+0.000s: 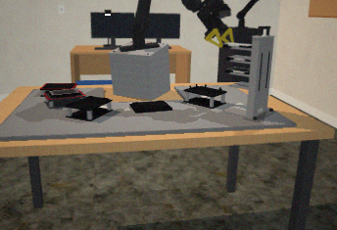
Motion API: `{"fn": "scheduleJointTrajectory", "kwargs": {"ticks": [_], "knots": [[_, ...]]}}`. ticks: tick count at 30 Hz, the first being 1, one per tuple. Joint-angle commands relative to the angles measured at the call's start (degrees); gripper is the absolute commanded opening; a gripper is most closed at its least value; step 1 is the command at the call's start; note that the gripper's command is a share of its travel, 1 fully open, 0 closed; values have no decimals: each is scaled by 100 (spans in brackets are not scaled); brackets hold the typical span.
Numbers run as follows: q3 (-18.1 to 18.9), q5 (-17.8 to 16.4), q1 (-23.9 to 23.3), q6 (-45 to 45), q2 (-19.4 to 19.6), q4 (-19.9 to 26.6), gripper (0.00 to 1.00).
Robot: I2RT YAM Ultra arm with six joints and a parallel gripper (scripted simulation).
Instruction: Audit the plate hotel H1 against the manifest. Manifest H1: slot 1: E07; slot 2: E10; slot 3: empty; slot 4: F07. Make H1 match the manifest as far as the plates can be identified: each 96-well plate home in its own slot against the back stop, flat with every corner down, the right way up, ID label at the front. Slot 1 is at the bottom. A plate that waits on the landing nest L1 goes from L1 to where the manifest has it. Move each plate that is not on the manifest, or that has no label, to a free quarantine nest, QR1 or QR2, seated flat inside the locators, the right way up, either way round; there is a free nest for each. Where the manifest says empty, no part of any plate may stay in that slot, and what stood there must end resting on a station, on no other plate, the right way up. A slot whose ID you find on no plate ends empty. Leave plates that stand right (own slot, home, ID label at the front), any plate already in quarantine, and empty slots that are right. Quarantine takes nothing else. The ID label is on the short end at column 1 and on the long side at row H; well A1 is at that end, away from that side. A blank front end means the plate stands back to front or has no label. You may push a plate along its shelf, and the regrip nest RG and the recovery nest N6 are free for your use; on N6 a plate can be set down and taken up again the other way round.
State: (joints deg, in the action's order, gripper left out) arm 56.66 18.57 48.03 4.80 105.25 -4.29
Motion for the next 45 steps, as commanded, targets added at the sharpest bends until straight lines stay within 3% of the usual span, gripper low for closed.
{"fn": "scheduleJointTrajectory", "kwargs": {"ticks": [1,17,20,21,34,37,38,45], "knots": [[-121,18,65,-37,-201,-3,100],[-694,124,198,113,-636,-191,100],[-571,136,212,121,-675,-199,100],[-770,138,217,127,-698,-201,100],[-1248,228,343,222,-1090,-251,100],[-1091,235,356,234,-1150,-244,100],[-1319,244,365,238,-1153,-253,100],[-1566,299,441,294,-1365,-208,100]]}}
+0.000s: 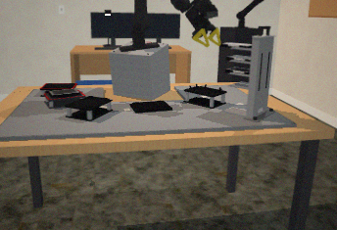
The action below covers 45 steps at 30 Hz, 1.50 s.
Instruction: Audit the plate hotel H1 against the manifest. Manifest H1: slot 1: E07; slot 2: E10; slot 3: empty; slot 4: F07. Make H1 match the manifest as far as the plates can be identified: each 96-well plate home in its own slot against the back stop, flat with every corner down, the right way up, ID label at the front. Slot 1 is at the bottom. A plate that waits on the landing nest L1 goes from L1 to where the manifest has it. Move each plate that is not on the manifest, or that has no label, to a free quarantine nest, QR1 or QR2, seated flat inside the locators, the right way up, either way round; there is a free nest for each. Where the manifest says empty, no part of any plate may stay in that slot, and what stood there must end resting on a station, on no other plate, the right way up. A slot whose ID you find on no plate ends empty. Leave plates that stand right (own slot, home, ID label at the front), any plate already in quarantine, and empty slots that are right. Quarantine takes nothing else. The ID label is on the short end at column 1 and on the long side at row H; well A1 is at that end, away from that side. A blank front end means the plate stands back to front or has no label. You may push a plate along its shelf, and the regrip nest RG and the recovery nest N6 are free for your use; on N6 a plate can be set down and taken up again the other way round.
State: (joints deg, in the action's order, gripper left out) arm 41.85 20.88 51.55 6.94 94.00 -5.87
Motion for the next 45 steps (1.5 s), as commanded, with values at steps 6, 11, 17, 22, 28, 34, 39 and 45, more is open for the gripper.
{"fn": "scheduleJointTrajectory", "kwargs": {"ticks": [6,11,17,22,28,34,39,45], "knots": [[-290,117,160,134,-428,-12,100],[-396,153,208,169,-541,-12,100],[-270,177,214,197,-634,-74,100],[-414,135,173,153,-469,-111,0],[-416,135,173,152,-465,-117,0],[-416,135,173,152,-465,-117,0],[-416,135,173,152,-465,-117,0],[-416,135,173,152,-465,-117,0]]}}
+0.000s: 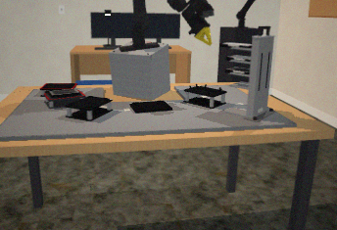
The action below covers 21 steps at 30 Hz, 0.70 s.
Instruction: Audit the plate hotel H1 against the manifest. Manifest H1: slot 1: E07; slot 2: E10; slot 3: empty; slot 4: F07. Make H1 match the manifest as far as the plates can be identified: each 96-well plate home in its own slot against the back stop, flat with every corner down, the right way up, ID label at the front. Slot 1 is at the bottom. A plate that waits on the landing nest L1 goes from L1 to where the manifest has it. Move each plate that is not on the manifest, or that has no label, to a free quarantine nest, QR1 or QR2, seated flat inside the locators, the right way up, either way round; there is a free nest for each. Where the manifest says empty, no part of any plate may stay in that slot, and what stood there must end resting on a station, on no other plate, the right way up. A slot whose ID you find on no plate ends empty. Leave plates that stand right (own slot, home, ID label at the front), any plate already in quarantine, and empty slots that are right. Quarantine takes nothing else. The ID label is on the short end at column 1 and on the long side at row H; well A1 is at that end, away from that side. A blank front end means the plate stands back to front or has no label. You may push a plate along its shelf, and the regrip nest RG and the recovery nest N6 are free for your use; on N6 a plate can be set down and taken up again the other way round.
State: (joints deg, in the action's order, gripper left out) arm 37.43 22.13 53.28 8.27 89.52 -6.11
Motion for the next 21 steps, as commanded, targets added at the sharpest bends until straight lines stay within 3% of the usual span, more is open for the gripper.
{"fn": "scheduleJointTrajectory", "kwargs": {"ticks": [1,3,21], "knots": [[25,10,0,19,-17,-93,0],[174,8,-58,31,111,-170,0],[379,-72,-113,-84,279,-145,0]]}}
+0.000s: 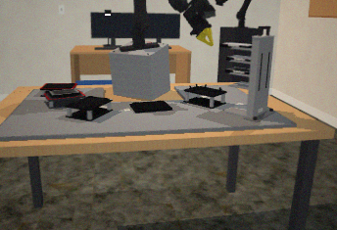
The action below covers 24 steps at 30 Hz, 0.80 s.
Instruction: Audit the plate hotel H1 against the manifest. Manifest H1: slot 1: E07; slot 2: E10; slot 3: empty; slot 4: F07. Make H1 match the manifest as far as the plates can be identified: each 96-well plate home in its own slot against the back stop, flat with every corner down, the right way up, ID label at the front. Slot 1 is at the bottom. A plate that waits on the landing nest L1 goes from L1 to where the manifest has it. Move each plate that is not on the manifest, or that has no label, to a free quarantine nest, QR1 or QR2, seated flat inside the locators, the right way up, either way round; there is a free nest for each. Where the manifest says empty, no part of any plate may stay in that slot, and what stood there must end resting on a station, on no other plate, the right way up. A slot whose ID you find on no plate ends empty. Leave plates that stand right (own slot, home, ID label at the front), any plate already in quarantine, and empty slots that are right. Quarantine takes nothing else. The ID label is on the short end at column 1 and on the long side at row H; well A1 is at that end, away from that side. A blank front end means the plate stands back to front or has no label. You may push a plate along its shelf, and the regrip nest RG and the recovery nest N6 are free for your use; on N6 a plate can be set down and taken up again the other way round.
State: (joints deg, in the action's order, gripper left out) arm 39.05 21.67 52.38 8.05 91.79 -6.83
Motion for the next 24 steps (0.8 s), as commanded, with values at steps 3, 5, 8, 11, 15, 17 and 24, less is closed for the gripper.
{"fn": "scheduleJointTrajectory", "kwargs": {"ticks": [3,5,8,11,15,17,24], "knots": [[259,-34,-49,-73,51,-73,0],[286,-39,-48,-80,101,-73,0],[328,-55,-71,-91,135,-70,0],[343,-41,-45,-94,12,-65,0],[397,-66,-101,-108,228,-62,0],[427,-74,-86,-115,180,-55,0],[524,-98,-113,-139,344,-33,0]]}}
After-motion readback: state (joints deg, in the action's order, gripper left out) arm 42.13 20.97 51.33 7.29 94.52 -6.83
